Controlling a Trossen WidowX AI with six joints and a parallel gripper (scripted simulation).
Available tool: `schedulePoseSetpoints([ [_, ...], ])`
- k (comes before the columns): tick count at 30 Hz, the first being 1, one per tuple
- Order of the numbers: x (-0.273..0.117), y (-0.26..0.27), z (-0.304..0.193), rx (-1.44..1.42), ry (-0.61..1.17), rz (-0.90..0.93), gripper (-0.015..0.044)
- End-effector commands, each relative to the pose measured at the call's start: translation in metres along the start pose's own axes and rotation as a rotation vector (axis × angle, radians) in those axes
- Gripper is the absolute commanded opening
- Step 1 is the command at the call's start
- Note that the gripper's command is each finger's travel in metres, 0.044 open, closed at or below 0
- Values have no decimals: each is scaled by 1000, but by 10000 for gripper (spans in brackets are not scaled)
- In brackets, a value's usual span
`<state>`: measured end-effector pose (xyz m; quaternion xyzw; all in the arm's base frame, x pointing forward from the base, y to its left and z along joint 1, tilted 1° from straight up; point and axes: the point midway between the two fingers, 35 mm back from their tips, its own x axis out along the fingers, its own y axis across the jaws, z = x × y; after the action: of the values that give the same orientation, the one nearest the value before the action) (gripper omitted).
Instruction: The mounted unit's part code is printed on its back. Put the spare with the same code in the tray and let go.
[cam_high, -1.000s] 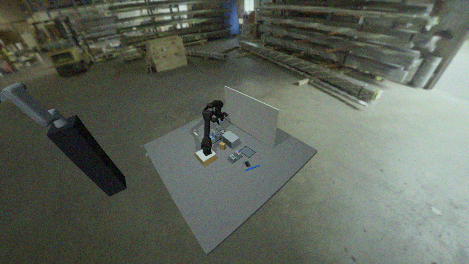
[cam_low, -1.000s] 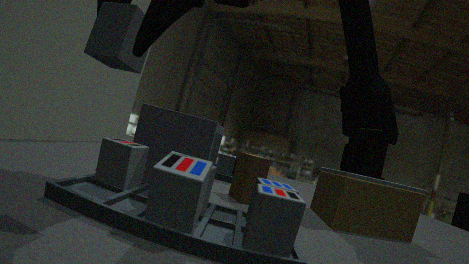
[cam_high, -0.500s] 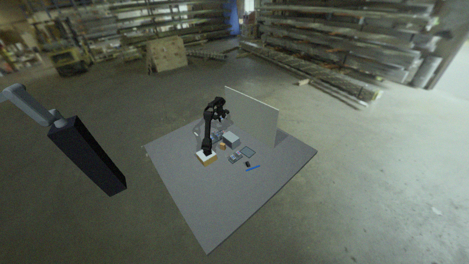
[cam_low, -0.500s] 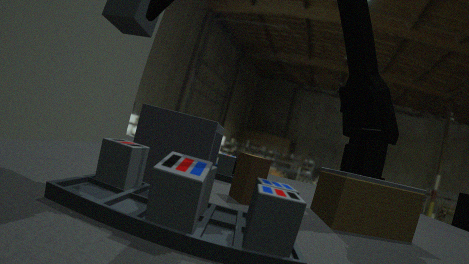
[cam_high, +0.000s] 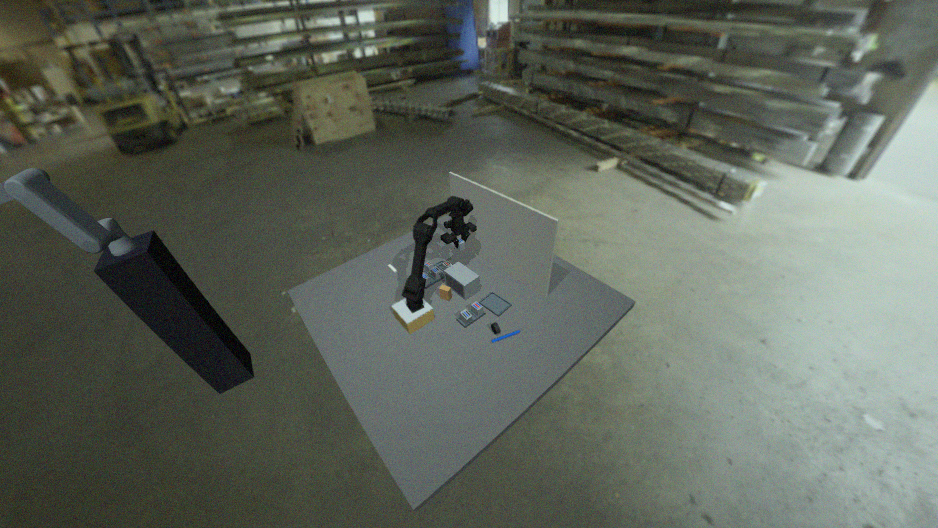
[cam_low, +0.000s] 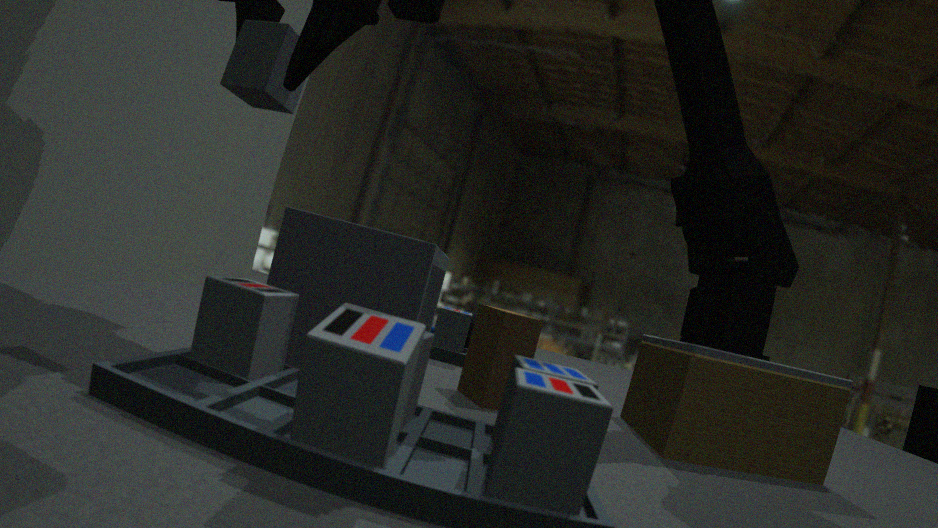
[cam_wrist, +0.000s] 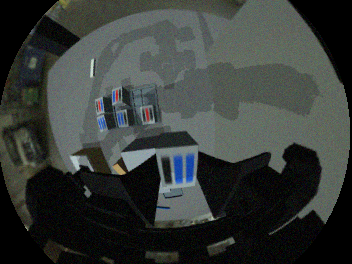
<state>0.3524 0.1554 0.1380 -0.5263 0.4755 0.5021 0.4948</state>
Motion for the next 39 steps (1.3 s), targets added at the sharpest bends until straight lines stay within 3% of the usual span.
schedulePoseSetpoints([
  [1,0,-7,-25,21,11,-5,0],
  [21,0,-19,-144,30,26,0,0],
  [39,-2,2,-257,-14,24,6,0],
])
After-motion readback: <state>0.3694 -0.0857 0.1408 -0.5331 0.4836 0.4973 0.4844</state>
